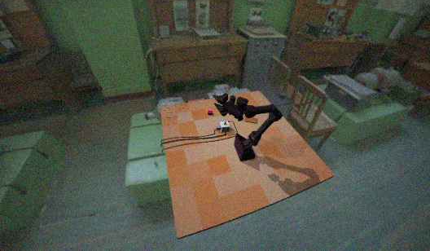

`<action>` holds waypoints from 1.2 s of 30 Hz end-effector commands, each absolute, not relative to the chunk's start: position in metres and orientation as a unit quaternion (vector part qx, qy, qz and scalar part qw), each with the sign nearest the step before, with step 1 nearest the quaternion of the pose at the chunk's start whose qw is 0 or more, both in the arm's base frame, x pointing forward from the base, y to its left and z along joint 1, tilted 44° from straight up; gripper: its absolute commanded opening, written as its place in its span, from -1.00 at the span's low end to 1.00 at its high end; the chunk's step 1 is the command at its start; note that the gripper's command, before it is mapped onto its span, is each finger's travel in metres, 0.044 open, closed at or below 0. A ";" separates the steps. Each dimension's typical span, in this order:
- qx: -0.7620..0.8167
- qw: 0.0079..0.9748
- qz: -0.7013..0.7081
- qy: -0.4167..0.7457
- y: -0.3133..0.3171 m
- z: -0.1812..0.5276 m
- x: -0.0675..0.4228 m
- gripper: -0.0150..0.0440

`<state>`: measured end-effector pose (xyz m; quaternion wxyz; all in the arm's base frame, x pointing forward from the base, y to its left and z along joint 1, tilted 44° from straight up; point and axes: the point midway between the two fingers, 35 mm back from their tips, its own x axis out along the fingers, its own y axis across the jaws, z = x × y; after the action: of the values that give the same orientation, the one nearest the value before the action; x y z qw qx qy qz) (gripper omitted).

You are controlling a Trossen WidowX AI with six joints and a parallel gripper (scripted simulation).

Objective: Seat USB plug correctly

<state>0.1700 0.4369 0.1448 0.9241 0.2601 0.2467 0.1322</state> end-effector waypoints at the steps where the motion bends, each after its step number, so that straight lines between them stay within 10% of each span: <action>1: 0.259 0.925 0.034 0.275 0.404 0.108 0.225 1.00; 11: 0.301 0.842 -0.307 0.325 0.244 0.023 0.330 1.00; 21: 0.330 0.595 -0.695 0.233 0.049 -0.016 0.327 1.00; 36: 0.328 0.574 -0.716 0.222 0.029 -0.016 0.326 1.00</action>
<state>0.3257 0.0308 -0.0129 0.5769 0.3260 0.2225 -0.7151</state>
